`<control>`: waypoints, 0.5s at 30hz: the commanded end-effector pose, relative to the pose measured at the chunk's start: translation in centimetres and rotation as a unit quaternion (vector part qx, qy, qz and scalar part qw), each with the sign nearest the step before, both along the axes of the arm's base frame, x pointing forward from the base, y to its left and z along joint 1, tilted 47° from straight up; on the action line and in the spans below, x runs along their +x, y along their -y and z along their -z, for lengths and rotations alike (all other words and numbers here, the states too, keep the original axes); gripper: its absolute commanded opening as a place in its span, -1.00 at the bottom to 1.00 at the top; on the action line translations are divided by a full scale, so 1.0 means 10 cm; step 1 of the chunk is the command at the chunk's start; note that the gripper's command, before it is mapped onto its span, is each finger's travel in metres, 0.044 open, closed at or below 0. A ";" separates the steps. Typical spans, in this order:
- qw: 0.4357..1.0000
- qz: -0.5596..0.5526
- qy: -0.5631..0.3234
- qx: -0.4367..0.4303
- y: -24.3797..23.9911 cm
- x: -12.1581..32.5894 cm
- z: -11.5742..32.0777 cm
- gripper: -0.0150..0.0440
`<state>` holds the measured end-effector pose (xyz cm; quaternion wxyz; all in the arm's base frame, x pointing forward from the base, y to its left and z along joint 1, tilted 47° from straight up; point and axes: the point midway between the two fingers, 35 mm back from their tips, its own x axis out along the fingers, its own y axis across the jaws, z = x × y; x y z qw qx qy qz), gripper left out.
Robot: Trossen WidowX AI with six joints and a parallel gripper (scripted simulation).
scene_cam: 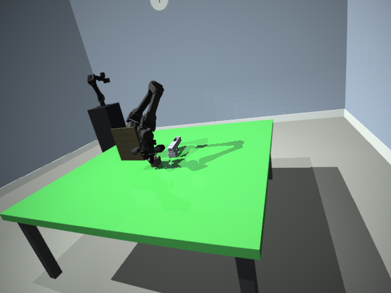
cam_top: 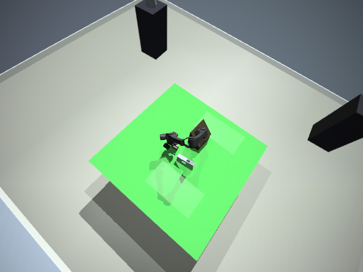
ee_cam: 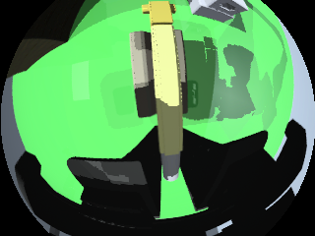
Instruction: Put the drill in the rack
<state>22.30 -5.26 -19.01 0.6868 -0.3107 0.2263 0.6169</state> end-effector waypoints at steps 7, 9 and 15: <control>1.000 0.002 -0.001 0.003 -0.08 0.01 0.06 -0.49; 1.000 0.002 -0.001 0.003 -0.09 0.01 0.08 -0.49; 1.000 0.002 -0.001 0.003 -0.14 0.02 0.13 -0.49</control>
